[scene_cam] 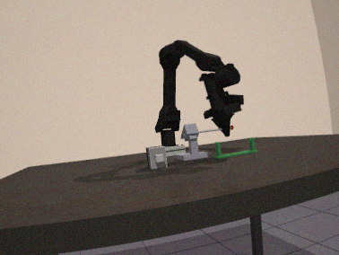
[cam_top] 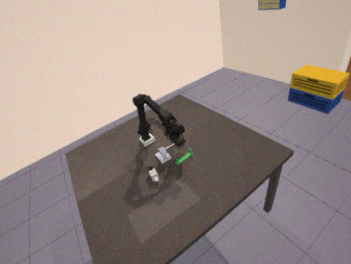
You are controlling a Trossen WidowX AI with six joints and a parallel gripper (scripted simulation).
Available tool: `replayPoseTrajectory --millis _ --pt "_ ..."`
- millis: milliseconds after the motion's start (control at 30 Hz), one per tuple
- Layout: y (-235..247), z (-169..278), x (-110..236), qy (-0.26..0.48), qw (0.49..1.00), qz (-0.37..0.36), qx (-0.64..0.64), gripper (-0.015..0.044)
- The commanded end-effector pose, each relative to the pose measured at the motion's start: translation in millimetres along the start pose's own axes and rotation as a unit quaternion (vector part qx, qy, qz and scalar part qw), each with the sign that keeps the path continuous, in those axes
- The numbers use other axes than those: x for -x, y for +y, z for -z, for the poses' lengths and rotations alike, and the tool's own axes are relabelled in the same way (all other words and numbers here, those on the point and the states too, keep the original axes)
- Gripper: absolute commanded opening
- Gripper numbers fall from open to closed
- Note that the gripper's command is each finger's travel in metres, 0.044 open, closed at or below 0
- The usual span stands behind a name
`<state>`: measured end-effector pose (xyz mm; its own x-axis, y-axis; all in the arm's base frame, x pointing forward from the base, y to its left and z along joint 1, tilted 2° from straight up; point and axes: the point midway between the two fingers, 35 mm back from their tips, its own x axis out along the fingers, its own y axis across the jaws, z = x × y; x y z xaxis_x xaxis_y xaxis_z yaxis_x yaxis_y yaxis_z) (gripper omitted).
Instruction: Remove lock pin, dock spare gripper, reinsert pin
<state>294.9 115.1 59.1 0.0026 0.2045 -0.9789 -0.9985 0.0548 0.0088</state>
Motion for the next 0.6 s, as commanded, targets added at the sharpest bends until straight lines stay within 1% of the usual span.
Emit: replayPoseTrajectory --millis 0,567 --pt "-0.7 -4.4 0.4 -0.001 1.000 0.001 -0.001 0.0000" --pt "-1.1 -16.5 -1.2 0.000 1.000 -0.003 -0.001 0.0000"
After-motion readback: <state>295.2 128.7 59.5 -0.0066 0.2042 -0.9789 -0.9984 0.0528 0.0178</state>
